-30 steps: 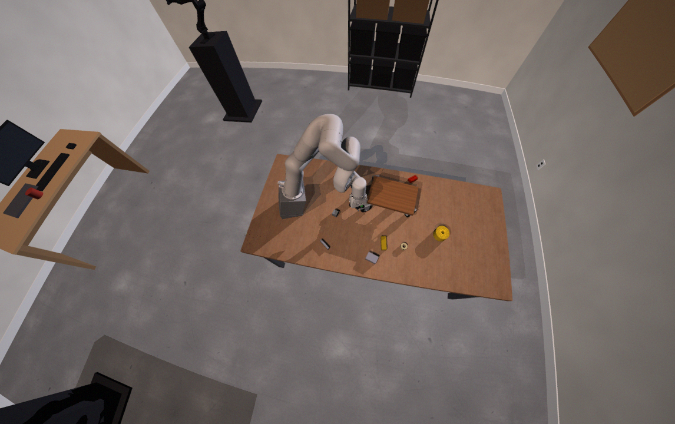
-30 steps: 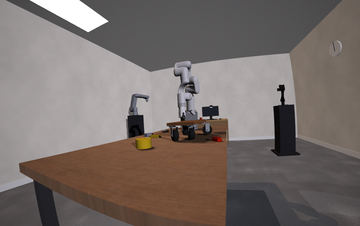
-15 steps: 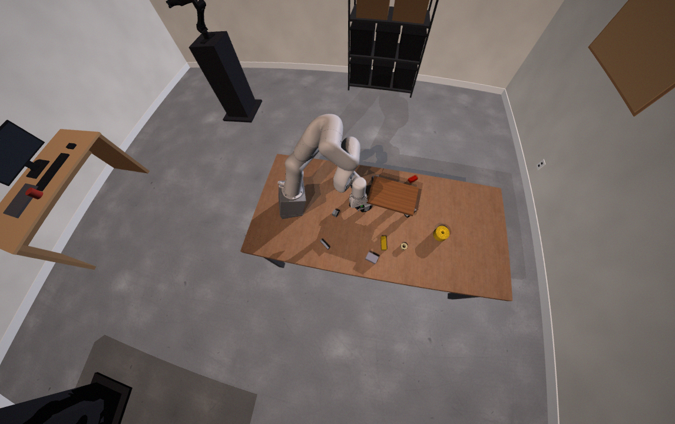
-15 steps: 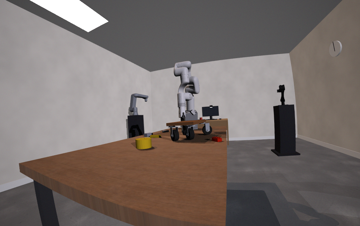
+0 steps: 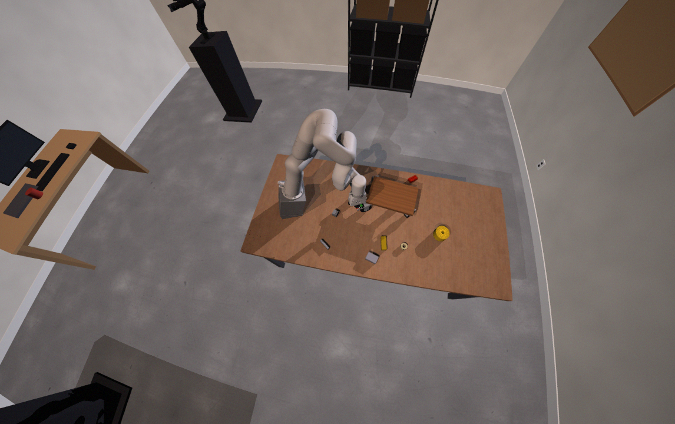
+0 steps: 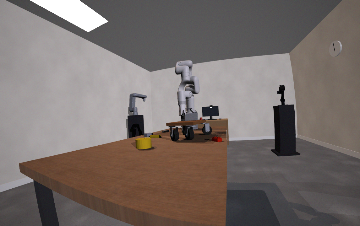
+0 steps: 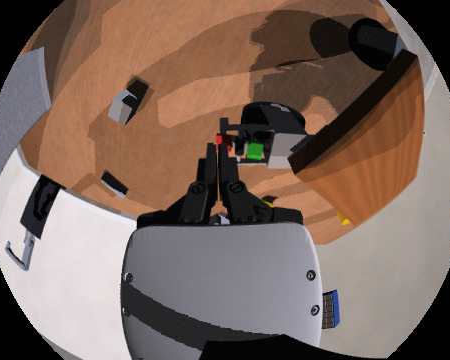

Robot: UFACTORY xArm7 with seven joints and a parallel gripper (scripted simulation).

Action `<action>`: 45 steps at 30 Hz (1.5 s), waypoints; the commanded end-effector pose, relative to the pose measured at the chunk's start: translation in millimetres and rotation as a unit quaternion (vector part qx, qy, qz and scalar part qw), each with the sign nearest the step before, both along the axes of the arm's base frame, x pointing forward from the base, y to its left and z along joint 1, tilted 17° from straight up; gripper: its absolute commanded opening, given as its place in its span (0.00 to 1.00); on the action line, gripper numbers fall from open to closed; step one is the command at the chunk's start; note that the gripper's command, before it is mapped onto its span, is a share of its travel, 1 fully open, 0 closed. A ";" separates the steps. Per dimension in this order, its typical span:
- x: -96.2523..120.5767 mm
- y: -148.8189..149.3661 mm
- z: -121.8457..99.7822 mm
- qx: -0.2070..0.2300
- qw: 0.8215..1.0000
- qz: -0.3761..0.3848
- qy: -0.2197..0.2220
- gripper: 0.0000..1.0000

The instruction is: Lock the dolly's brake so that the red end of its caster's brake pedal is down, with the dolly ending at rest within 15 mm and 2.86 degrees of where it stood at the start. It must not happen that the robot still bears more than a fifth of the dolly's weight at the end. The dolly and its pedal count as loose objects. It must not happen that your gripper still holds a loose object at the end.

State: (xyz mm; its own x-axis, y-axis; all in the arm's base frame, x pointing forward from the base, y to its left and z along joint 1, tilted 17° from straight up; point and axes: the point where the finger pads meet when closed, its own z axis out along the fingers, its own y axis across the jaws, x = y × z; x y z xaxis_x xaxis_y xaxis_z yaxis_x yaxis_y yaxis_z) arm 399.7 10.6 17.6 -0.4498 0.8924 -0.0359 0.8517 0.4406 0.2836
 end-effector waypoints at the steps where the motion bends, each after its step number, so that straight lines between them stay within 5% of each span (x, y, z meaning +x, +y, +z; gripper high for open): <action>1: -3.5 -2.7 25.1 0.000 1.000 0.000 -0.004 0.00; 14: -13.7 -6.3 60.2 0.000 1.000 0.000 -0.004 0.00; 45: -13.9 -6.3 60.9 0.000 1.000 0.000 -0.004 0.00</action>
